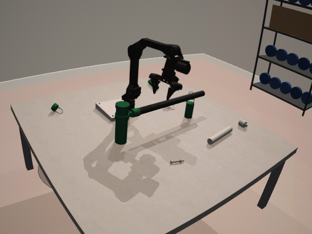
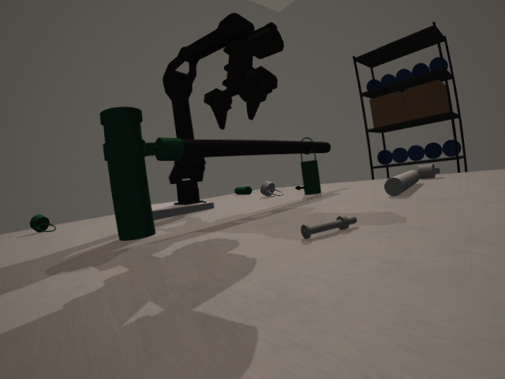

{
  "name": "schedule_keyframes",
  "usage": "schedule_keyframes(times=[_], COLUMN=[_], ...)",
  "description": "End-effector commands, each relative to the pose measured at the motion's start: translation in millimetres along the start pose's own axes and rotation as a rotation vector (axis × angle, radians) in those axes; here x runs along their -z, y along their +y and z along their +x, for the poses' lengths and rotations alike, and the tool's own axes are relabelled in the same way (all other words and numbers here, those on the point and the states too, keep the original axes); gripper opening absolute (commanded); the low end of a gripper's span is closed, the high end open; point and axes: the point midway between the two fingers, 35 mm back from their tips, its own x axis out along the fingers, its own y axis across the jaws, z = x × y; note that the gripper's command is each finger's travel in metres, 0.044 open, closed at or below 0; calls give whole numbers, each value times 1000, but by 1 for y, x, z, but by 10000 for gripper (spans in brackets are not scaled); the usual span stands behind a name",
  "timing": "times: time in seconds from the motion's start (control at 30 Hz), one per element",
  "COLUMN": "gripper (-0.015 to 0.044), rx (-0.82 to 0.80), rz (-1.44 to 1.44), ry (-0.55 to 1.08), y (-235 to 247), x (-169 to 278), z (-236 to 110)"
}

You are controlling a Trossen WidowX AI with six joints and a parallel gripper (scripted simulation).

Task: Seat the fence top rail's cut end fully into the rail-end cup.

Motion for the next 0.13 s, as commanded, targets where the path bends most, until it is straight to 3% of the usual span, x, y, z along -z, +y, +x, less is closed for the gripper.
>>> schedule_keyframes(times=[0.0,0.1], gripper=[440,440], rx=[-2,-2], rz=[-4,-4], ry=[-2,-2], y=[0,0], x=[0,0], z=[0,0])
